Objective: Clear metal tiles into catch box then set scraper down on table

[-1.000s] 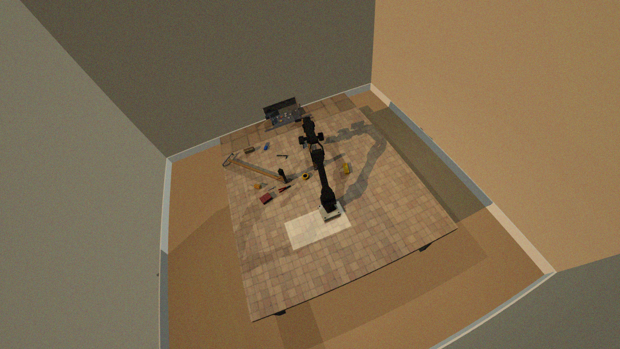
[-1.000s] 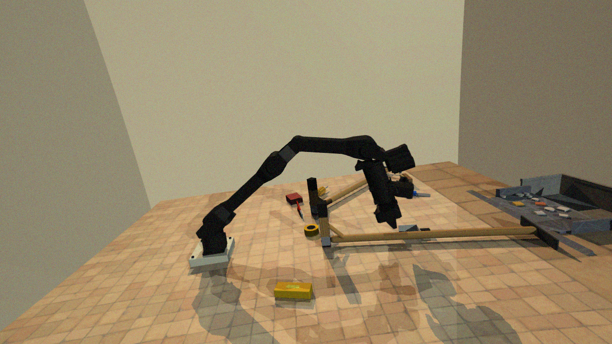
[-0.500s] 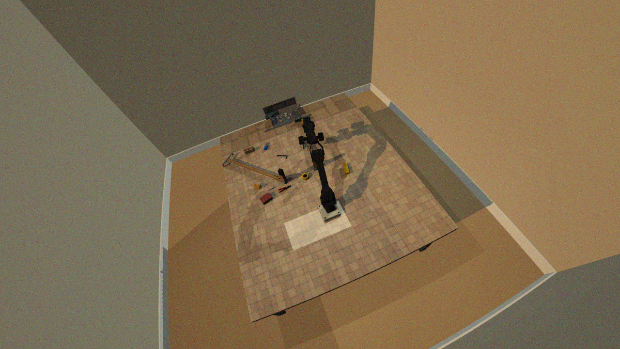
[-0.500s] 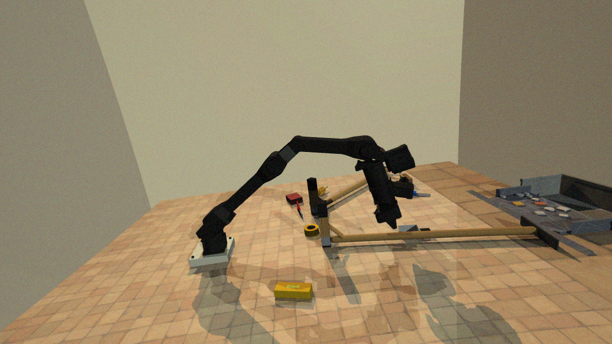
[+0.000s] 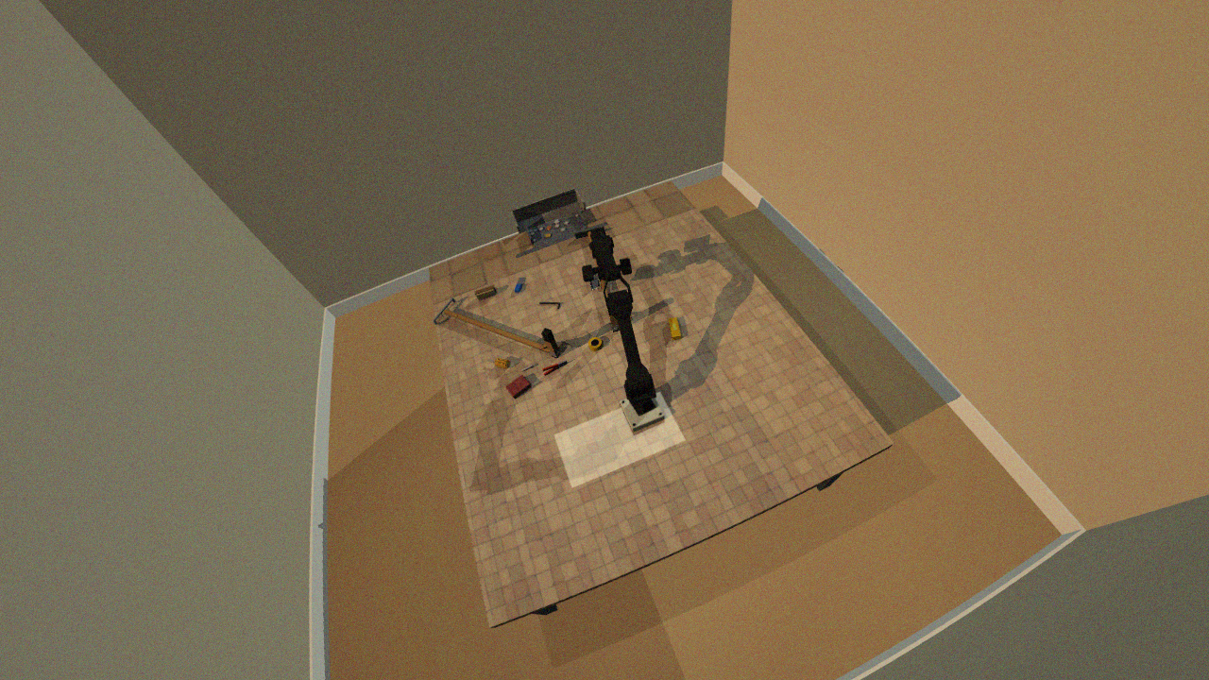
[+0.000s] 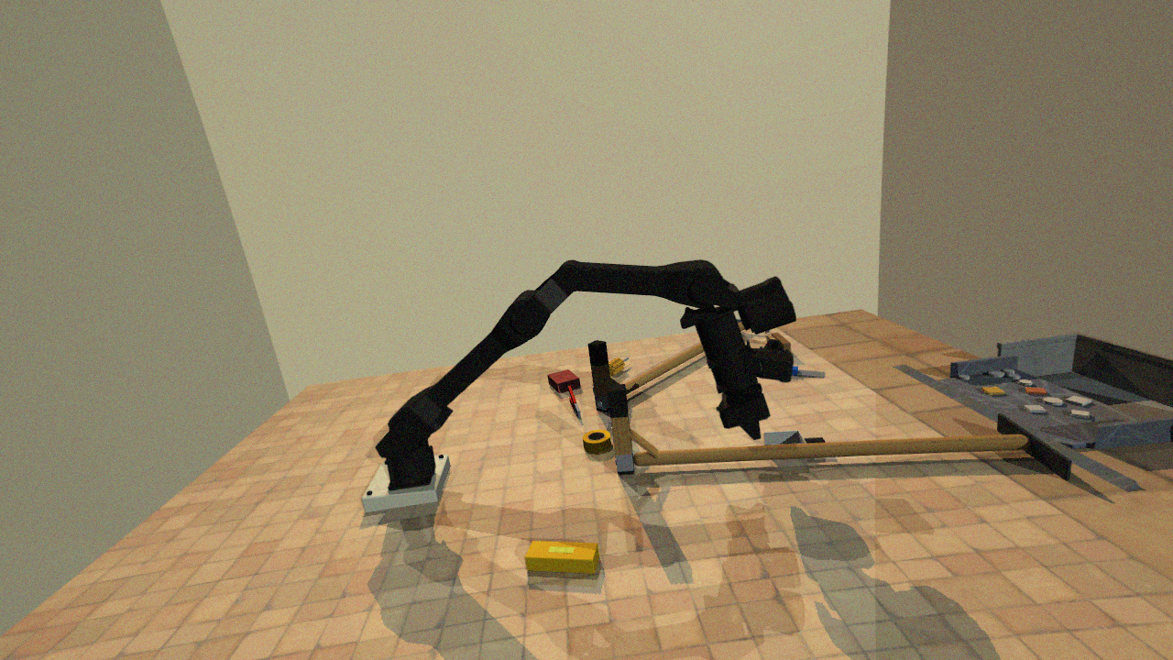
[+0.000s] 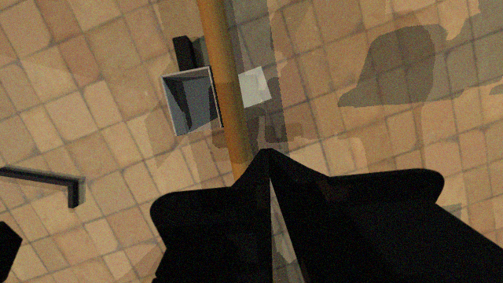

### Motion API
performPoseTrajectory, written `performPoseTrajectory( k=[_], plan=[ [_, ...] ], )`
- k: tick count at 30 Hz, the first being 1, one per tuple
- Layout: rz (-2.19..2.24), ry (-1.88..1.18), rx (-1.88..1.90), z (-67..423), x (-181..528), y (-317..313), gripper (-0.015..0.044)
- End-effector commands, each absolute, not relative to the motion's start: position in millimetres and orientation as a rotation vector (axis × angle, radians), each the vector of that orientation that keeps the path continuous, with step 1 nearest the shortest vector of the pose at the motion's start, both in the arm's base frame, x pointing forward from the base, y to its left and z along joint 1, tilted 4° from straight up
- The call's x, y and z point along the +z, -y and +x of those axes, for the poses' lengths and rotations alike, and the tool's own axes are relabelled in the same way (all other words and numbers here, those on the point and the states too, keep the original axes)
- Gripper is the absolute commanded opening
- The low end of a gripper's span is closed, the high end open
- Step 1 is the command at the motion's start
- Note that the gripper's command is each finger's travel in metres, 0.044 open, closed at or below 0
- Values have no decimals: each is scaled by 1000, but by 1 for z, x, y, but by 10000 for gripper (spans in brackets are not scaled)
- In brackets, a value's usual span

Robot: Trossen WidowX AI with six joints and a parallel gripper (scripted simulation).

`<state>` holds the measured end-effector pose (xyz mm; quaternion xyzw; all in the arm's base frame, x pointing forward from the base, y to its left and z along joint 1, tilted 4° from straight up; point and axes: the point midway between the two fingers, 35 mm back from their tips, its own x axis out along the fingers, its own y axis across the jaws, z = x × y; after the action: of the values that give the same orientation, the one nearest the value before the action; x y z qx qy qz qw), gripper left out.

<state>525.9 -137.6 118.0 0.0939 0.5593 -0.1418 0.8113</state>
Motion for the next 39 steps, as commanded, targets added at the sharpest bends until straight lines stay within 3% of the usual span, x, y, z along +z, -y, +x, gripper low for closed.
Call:
performPoseTrajectory(
  k=[1, 39],
  plan=[
    [200, -1194, -303, 526, 118, 138, 0],
    [201, -1197, -303, 526, 117, 138, 0]
  ],
)
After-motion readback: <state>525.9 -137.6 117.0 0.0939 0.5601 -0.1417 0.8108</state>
